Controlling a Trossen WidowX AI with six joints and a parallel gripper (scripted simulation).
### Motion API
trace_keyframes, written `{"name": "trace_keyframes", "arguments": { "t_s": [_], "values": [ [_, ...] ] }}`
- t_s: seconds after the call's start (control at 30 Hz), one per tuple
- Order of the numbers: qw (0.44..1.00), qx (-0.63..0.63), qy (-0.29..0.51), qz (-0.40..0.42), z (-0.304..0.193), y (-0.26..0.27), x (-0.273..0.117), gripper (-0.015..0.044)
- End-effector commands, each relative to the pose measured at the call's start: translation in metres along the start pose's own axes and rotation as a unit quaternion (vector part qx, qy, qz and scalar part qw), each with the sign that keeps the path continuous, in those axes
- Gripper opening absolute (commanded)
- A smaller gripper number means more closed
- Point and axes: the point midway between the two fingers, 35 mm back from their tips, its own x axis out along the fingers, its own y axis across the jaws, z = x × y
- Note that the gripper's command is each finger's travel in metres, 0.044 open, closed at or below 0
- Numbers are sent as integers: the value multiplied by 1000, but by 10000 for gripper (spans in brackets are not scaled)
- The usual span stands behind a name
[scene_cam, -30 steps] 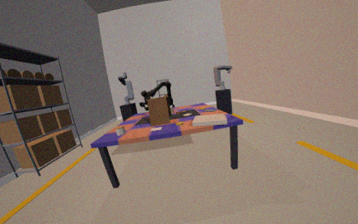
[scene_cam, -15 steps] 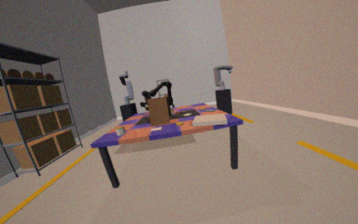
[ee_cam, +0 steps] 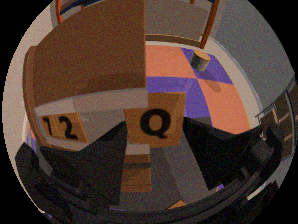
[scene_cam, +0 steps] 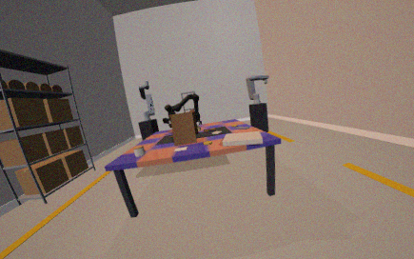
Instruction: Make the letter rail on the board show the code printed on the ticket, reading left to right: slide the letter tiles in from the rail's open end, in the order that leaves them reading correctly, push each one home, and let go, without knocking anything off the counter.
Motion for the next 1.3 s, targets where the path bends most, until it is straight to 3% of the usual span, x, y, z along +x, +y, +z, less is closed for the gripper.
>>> {"name": "trace_keyframes", "arguments": {
  "t_s": [0.0, 1.27],
  "values": [
    [1000, 3, 2, -1, -2, 2, 1, 0],
    [1000, 4, 2, -1, -2, 21, 1, 0]
  ]
}}
